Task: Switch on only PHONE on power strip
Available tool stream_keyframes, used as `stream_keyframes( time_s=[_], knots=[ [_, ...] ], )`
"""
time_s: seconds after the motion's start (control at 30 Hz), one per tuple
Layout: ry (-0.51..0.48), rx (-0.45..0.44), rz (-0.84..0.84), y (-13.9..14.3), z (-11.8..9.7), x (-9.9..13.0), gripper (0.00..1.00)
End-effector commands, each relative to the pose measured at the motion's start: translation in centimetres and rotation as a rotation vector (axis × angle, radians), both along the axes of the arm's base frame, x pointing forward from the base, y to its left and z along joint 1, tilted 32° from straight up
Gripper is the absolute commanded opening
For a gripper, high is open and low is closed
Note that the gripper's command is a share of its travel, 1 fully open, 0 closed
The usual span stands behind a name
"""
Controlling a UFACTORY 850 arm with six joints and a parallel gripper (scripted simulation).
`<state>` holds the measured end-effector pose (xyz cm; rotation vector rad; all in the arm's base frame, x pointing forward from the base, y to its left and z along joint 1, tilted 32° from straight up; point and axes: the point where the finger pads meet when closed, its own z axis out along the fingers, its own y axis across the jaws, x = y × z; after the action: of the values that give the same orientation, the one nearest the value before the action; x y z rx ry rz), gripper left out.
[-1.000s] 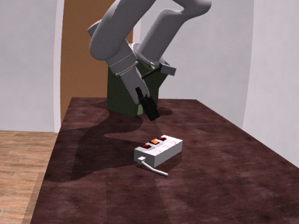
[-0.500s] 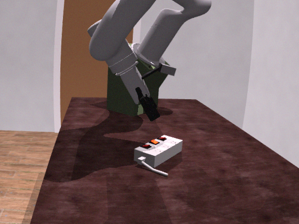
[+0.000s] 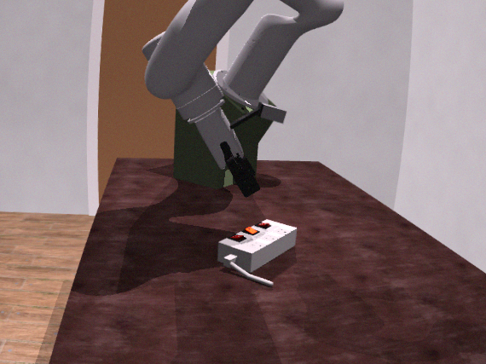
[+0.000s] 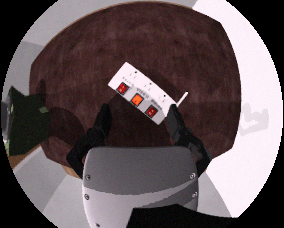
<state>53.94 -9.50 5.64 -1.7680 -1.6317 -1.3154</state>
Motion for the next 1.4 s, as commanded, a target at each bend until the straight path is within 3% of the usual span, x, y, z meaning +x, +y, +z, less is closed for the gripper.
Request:
stream_keyframes(
  time_s=[0.0,1.1,1.17,1.23,1.3,1.33,1.37],
  knots=[
    [-0.001,-0.001,0.000,-0.1,0.1,0.0,1.00],
    [0.000,-0.015,-0.002,0.0,0.1,0.2,1.00],
    [0.004,-0.092,-0.012,0.5,0.6,0.8,1.00],
    [0.012,-0.230,-0.033,1.1,1.7,1.7,1.00],
    [0.012,-0.230,-0.033,1.1,1.7,1.7,1.00],
    [0.016,-0.310,-0.047,1.4,2.4,2.1,1.00],
    [0.016,-0.310,-0.047,1.4,2.4,2.1,1.00]
  ],
)
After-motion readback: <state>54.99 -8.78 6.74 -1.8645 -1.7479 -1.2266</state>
